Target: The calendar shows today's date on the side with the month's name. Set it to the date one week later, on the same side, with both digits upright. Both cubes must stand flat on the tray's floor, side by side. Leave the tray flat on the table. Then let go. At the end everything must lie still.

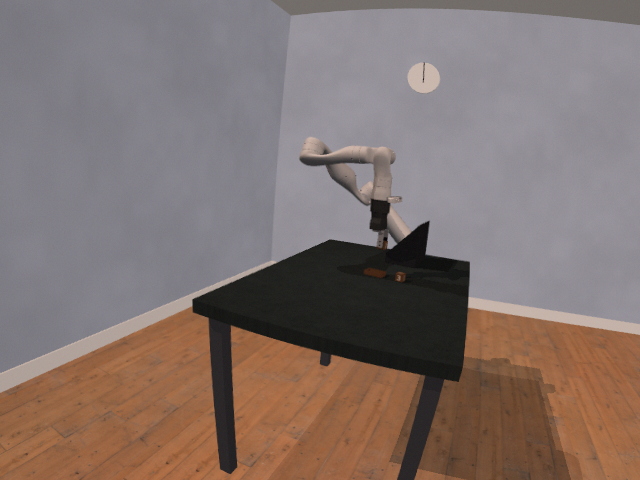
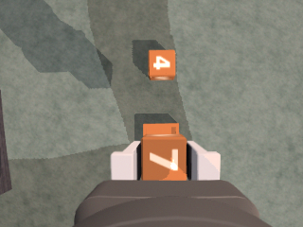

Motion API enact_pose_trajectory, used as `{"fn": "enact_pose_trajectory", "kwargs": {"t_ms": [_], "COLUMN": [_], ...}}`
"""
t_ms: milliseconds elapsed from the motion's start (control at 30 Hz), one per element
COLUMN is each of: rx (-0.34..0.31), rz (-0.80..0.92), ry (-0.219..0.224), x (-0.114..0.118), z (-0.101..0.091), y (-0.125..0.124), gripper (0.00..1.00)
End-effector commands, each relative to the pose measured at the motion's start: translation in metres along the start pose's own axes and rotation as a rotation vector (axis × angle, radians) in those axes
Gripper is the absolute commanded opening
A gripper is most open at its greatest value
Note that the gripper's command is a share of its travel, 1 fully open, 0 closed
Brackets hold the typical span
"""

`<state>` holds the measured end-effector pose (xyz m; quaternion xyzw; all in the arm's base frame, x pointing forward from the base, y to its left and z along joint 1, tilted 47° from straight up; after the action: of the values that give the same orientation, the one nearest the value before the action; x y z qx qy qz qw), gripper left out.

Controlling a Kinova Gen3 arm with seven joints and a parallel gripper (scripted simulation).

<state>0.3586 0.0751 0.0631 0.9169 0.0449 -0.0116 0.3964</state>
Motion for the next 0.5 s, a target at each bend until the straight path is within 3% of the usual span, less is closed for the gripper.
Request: {"fn": "enact_pose_trajectory", "kwargs": {"t_ms": [0, 467], "rx": [0.001, 0.0], "rz": [0.0, 0.005], "ry": [0.003, 0.003], "x": [0.0004, 0.0004], "z": [-0.0012, -0.0011], "y": [-0.0002, -0.0001], "gripper": [0.6, 0.6]}}
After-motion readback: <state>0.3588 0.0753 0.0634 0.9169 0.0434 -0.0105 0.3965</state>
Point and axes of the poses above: the point where the finger pads meet when closed, its own z axis out along the fingers, its own x axis across the jaws, y = z × x, the point moved 5 cm from there along -z, back along the fingers, and after that the axes turned 11 degrees about -z, right-handed, at the moved point
